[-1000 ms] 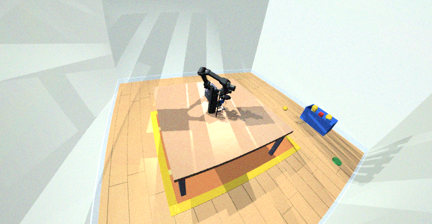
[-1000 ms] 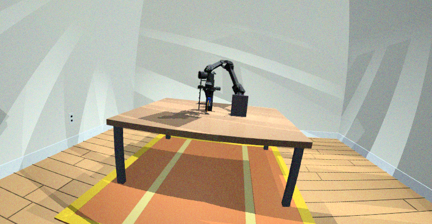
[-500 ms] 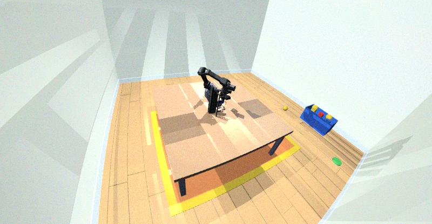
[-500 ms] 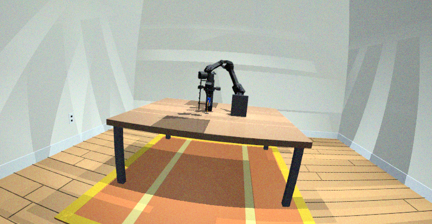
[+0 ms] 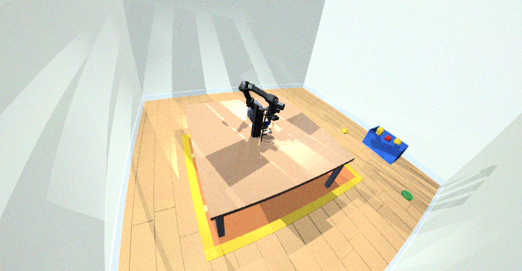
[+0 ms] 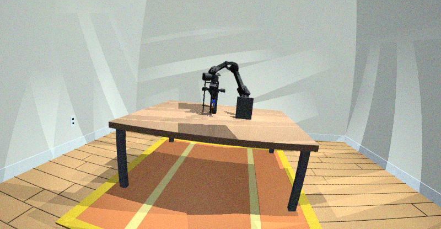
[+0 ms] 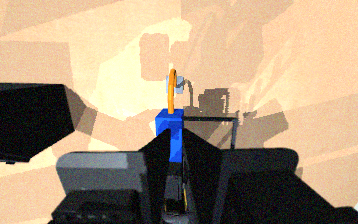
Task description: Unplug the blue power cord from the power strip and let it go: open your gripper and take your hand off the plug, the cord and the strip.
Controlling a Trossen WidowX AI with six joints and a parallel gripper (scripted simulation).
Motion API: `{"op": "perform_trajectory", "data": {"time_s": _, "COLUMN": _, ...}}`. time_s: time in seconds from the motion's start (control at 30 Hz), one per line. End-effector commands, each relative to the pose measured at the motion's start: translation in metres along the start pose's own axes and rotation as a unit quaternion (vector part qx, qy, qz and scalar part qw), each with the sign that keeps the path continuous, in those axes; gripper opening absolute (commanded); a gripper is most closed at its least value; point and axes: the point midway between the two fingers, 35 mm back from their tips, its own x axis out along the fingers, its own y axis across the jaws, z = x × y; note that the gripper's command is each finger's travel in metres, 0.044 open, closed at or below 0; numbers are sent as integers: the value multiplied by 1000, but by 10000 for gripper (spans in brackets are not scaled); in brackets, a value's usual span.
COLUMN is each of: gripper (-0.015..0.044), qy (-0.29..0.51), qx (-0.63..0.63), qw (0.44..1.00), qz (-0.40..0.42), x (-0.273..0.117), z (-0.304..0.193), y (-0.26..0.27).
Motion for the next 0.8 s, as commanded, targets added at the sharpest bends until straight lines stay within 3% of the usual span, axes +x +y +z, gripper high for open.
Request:
{"op": "perform_trajectory", "data": {"time_s": 0.0, "gripper": 0, "qy": 0, "qx": 3, "qw": 1000, "qz": -1, "x": 0, "z": 4, "y": -1}}
{"op": "perform_trajectory", "data": {"time_s": 0.37, "gripper": 0, "qy": -1, "qx": 2, "qw": 1000, "qz": -2, "x": 0, "z": 22, "y": -2}}
{"op": "perform_trajectory", "data": {"time_s": 0.77, "gripper": 315, "qy": 2, "qx": 1, "qw": 1000, "qz": -3, "x": 0, "z": 15, "y": -2}}
